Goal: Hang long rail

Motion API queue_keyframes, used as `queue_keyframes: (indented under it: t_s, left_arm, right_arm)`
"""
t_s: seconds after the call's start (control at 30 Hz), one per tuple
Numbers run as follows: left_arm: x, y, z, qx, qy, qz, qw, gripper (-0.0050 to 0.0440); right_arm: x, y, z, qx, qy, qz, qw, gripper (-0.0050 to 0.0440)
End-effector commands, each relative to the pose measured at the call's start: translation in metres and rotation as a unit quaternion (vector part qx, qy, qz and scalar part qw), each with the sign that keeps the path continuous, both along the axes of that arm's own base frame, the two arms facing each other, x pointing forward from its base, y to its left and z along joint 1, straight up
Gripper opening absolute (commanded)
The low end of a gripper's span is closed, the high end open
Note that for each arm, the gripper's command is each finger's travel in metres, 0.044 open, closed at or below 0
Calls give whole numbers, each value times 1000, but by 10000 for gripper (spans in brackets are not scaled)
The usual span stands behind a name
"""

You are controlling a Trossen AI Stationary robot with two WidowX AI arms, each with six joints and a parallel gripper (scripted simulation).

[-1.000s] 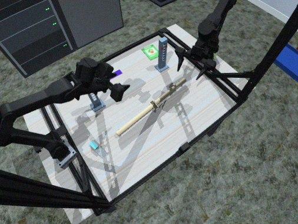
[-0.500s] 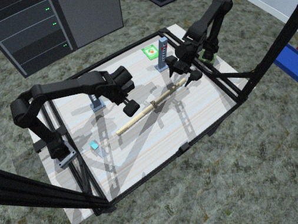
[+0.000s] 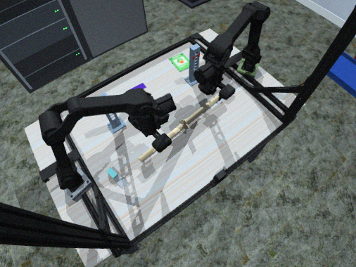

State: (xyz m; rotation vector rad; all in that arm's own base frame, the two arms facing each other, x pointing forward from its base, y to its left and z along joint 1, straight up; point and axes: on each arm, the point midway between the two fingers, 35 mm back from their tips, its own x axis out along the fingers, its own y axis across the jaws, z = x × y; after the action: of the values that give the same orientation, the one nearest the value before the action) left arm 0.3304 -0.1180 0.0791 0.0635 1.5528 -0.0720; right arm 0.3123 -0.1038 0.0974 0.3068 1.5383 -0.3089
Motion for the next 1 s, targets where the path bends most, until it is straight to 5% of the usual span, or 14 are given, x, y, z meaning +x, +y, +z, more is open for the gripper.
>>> queue_keyframes:
  t_s: [0.0,0.97]
  left_arm:
    - [1,-2,-3,3,8,1,1000,440]
    - [3,-3,-30,3,8,1,1000,440]
  right_arm:
    - [1,-2,1,2,5,-4,1000,440]
    - [3,-2,-26,2,5,-4,1000,440]
